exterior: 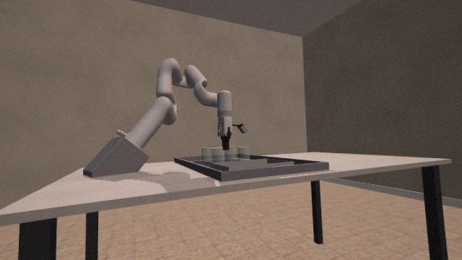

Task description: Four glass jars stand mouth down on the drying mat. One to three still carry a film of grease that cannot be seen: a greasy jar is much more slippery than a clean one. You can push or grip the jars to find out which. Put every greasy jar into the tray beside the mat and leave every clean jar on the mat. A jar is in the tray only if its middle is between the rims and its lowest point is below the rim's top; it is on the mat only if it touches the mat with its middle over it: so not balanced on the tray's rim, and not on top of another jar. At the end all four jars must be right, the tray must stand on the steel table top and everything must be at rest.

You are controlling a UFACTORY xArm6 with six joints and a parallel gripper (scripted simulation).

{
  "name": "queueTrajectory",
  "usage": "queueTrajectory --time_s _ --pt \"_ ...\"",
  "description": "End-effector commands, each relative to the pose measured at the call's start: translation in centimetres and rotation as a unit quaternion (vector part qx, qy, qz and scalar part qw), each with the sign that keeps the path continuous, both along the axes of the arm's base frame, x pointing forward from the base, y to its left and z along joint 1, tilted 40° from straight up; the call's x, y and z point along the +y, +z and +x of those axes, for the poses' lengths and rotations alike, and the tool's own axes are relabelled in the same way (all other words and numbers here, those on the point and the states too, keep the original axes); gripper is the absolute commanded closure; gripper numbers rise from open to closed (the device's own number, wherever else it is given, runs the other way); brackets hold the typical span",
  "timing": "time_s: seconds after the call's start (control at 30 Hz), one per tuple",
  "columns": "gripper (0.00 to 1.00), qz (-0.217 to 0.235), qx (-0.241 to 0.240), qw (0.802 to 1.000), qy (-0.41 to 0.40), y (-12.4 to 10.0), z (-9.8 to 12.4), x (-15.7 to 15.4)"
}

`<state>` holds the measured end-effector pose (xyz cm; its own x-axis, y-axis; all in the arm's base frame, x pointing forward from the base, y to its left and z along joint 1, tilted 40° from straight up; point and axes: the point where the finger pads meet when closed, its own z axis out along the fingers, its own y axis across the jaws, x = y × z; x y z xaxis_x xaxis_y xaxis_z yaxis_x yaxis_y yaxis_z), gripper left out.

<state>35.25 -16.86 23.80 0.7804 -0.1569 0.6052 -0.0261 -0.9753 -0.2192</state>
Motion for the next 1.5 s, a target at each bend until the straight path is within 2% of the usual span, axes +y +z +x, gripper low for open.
queueTrajectory --time_s 0.0,0.47,0.87,1.47 --pt "1.0 -0.001 -0.001 1.0 0.0 0.1 0.0 -0.1" --pt "1.0 -0.001 -0.001 1.0 0.0 0.1 -0.2 -0.1" --pt "1.0 -0.001 -0.001 1.0 0.0 1.0 2.1 -0.3" --pt "1.0 -0.001 -0.001 1.0 0.0 1.0 2.1 -0.3"
